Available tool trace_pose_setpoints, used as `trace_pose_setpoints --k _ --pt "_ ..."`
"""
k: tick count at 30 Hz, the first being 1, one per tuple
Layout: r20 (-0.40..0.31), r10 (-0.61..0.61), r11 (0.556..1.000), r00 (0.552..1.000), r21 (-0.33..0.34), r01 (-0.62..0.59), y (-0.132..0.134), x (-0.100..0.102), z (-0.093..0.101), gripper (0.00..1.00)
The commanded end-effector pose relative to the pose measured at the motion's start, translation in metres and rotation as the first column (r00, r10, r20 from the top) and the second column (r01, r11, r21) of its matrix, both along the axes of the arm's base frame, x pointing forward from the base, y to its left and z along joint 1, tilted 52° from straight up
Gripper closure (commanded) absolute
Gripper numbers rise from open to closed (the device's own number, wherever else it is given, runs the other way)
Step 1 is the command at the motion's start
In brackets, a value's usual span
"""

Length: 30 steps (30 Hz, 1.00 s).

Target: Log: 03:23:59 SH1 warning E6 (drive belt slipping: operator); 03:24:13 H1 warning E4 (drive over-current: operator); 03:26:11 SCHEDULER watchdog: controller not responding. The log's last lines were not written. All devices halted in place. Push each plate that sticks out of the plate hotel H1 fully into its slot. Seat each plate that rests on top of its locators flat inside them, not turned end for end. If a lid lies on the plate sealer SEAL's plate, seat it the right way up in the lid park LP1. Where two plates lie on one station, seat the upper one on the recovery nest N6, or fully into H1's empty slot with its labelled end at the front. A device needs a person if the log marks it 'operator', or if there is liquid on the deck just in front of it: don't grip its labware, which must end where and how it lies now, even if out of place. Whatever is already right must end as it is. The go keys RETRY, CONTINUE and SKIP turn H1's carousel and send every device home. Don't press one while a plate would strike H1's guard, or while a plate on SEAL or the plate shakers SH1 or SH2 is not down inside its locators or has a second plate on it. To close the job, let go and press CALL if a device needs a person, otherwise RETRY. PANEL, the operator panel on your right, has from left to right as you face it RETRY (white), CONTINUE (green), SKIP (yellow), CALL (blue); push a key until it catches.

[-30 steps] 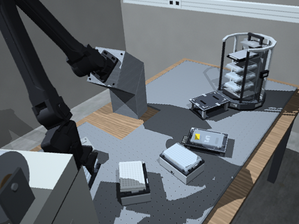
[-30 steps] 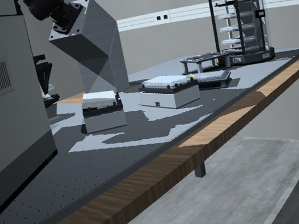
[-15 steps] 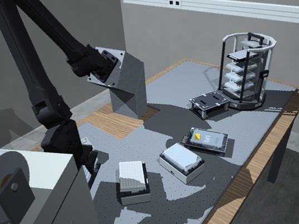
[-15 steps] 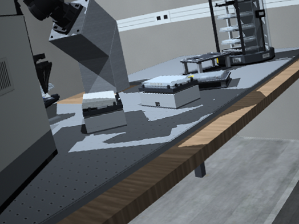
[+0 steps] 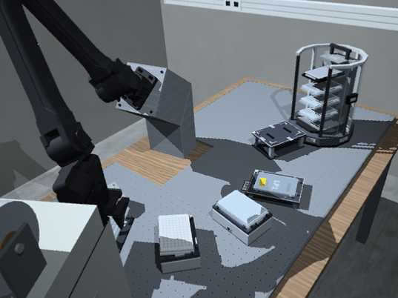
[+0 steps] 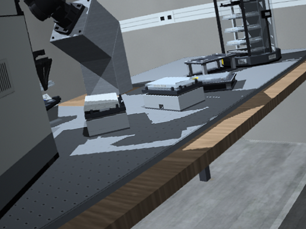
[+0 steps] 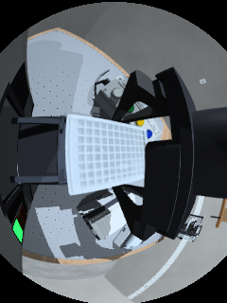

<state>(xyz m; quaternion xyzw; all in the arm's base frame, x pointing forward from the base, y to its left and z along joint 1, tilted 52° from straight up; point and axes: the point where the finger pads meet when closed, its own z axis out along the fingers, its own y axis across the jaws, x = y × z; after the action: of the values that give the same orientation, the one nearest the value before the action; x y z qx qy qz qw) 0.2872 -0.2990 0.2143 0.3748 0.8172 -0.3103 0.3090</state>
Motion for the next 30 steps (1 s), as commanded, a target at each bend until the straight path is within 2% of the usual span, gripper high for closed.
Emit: trace_pose_setpoints --k 1,30 --pt "0.027 0.009 1.0 1.0 -0.014 -0.009 0.0064 0.0028 0.015 0.16" --pt "0.023 0.01 1.0 1.0 -0.011 -0.009 0.0073 0.0014 0.012 0.16"
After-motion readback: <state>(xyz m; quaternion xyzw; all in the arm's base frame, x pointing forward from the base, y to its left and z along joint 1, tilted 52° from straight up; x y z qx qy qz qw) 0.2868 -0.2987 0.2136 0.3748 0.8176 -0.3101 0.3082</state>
